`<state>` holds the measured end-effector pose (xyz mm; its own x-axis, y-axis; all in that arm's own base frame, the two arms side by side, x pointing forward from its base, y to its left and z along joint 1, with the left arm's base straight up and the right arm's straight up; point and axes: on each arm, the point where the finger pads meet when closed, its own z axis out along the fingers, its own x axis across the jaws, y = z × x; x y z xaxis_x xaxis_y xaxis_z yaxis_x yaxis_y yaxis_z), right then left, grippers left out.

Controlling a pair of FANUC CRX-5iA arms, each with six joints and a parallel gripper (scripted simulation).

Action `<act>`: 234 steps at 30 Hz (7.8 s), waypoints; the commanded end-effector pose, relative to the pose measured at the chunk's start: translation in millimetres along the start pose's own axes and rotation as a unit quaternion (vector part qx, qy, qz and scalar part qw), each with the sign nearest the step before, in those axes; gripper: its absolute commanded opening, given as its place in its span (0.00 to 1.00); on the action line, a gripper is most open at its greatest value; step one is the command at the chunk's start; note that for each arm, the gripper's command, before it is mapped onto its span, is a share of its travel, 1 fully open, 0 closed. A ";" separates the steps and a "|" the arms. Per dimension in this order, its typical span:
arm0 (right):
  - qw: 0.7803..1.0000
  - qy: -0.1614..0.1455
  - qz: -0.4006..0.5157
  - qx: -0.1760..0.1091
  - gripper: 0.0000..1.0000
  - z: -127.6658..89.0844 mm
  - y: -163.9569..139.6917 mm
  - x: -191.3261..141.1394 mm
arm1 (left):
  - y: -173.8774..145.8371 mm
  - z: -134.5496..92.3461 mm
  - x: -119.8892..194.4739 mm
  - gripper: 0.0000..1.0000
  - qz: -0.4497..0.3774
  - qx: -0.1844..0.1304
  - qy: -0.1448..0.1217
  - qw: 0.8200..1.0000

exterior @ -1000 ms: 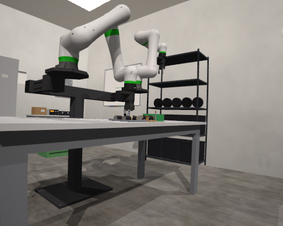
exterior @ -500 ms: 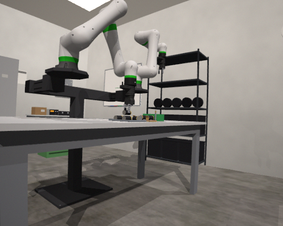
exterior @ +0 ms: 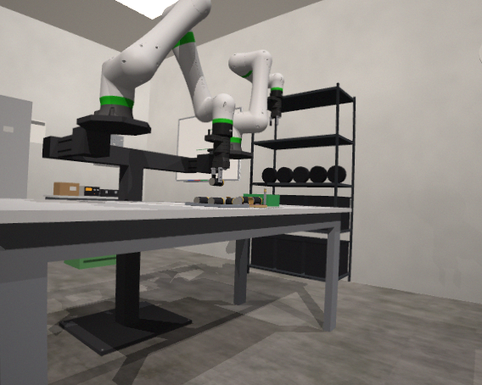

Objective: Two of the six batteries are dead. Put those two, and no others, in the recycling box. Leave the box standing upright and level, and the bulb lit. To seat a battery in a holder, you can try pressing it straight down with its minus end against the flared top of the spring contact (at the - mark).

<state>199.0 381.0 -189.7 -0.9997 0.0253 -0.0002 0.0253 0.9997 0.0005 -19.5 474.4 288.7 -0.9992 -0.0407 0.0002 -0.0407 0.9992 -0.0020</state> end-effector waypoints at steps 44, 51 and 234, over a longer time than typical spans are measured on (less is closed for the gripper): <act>1.000 0.000 0.007 -0.001 0.57 -41.4 137.0 15.6 | 0.2 -0.9 -0.1 1.00 0.000 -0.001 0.000 1.000; 1.000 0.000 0.007 -0.001 0.57 -41.4 137.0 15.6 | 0.2 -0.9 -0.1 1.00 0.000 -0.001 0.000 1.000; 1.000 0.000 0.007 -0.001 0.90 49.2 137.0 15.7 | 0.2 -0.9 -0.1 1.00 0.000 -0.001 0.000 1.000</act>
<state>186.5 517.3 -249.5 -0.9992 0.0395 0.0002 0.0395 0.9992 -0.0003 -19.5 474.4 288.7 -0.9992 -0.0407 0.0002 -0.0407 0.9992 -0.0020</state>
